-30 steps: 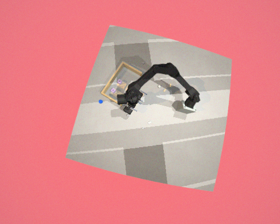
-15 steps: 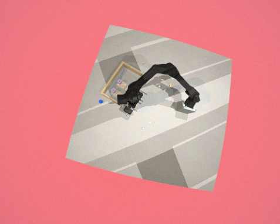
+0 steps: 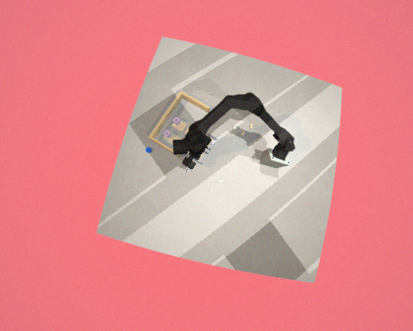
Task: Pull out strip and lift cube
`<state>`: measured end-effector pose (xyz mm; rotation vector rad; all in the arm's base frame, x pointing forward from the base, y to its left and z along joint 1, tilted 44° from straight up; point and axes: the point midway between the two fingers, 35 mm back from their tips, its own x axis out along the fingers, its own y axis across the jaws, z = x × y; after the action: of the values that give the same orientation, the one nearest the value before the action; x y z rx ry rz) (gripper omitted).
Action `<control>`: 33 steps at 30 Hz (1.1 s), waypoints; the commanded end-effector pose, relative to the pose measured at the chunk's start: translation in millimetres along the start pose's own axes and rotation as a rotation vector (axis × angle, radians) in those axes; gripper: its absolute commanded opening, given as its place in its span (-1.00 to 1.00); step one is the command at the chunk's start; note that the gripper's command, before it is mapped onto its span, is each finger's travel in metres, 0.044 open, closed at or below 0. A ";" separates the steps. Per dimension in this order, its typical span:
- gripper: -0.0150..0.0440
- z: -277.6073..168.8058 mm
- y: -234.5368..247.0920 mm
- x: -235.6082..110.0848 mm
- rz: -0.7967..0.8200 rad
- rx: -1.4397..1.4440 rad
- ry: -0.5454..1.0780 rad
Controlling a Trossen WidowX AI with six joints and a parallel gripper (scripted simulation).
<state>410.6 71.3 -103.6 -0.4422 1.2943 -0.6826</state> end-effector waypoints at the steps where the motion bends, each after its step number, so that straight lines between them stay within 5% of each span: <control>1: -0.49 0.5 -0.5 1.4 -0.004 -0.003 -0.004; 33: -0.49 0.1 0.0 4.4 -0.004 -0.003 -0.004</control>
<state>411.0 71.3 -104.9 -0.4464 1.2933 -0.6791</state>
